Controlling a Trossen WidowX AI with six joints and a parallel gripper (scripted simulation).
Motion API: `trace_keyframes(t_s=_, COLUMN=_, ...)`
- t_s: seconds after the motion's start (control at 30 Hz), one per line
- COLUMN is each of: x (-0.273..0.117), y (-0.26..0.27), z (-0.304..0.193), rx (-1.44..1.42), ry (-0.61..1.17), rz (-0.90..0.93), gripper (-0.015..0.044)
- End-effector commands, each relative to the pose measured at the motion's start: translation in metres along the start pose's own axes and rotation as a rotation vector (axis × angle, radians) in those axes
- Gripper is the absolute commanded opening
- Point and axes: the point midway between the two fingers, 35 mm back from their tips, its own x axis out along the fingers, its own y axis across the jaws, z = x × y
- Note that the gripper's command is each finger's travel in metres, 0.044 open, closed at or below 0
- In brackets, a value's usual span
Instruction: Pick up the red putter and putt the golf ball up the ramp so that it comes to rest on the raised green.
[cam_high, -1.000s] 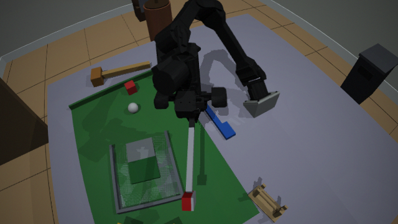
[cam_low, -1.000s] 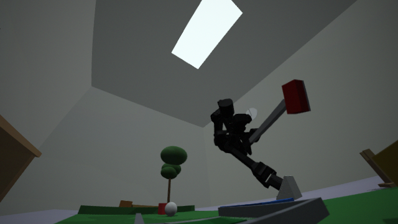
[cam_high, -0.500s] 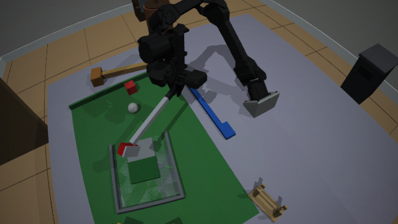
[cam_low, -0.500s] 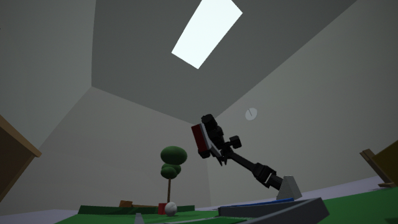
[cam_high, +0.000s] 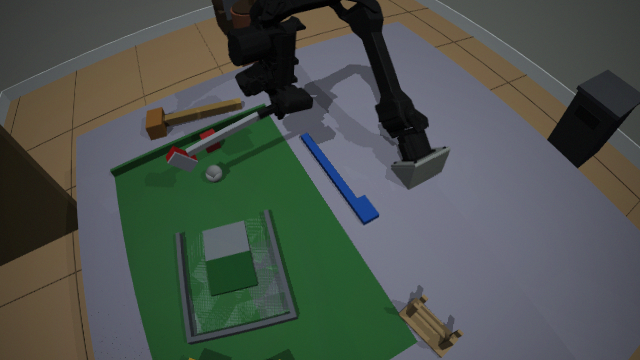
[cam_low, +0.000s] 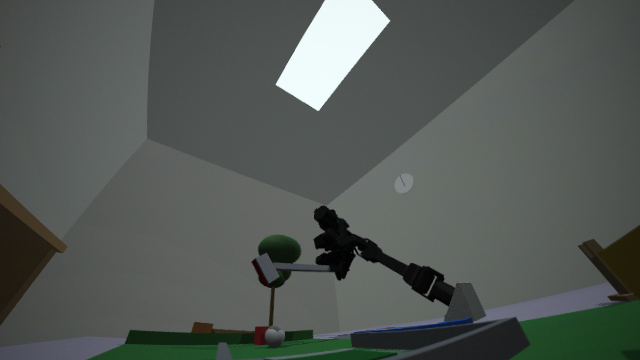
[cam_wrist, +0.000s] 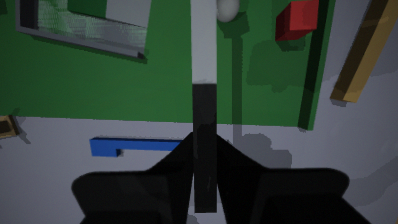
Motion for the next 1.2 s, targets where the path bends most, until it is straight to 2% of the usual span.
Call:
trace_keyframes(t_s=0.0, x=-0.004, y=-0.024, z=-0.015, rx=0.132, ry=-0.005, rz=-0.035, gripper=0.0)
trace_keyframes(t_s=0.2, x=-0.007, y=-0.05, z=-0.035, rx=0.28, ry=-0.008, rz=-0.077, gripper=0.0)
trace_keyframes(t_s=0.43, x=-0.001, y=-0.05, z=-0.035, rx=0.273, ry=0.019, rz=-0.083, gripper=0.0)
trace_keyframes(t_s=0.73, x=0.031, y=-0.053, z=-0.037, rx=0.234, ry=0.163, rz=-0.104, gripper=0.0)
trace_keyframes(t_s=1.17, x=0.046, y=-0.055, z=-0.039, rx=0.234, ry=0.166, rz=-0.104, gripper=0.0)
